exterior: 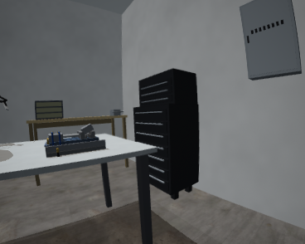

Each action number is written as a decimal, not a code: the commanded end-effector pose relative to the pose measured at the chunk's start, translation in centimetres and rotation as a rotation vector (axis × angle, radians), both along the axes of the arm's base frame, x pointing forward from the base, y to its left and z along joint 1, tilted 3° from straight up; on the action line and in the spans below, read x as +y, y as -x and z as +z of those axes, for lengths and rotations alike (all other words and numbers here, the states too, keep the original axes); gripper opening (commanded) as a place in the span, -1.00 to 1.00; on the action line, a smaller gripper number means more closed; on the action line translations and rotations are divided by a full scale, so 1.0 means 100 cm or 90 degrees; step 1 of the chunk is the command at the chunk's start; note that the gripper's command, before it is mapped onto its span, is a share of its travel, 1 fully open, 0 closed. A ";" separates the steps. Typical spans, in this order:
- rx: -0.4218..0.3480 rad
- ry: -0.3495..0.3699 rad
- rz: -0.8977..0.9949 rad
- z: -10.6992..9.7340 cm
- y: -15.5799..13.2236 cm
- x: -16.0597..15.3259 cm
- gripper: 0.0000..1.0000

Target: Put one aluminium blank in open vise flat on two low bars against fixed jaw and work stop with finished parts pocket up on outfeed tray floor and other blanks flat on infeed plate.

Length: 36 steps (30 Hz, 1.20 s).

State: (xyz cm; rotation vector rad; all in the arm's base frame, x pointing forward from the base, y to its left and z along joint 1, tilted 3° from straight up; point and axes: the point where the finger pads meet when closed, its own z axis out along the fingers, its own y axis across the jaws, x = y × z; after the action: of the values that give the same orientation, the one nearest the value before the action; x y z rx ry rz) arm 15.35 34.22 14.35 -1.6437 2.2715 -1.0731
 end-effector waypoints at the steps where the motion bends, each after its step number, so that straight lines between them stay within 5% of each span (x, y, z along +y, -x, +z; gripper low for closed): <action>1: 0.000 0.000 0.000 0.000 0.000 0.000 1.00; 21: 0.011 0.002 0.000 -0.001 -0.003 0.001 1.00; 29: 0.172 0.006 0.014 -0.013 -0.059 0.022 1.00; 34: 0.217 -0.005 0.025 -0.015 -0.081 0.028 1.00; 36: 0.267 -0.023 0.041 -0.017 -0.111 0.034 1.00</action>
State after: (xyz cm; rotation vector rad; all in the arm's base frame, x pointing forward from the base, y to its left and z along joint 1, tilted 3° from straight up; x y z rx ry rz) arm 23.18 37.02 12.86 -1.9841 2.4207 -0.8344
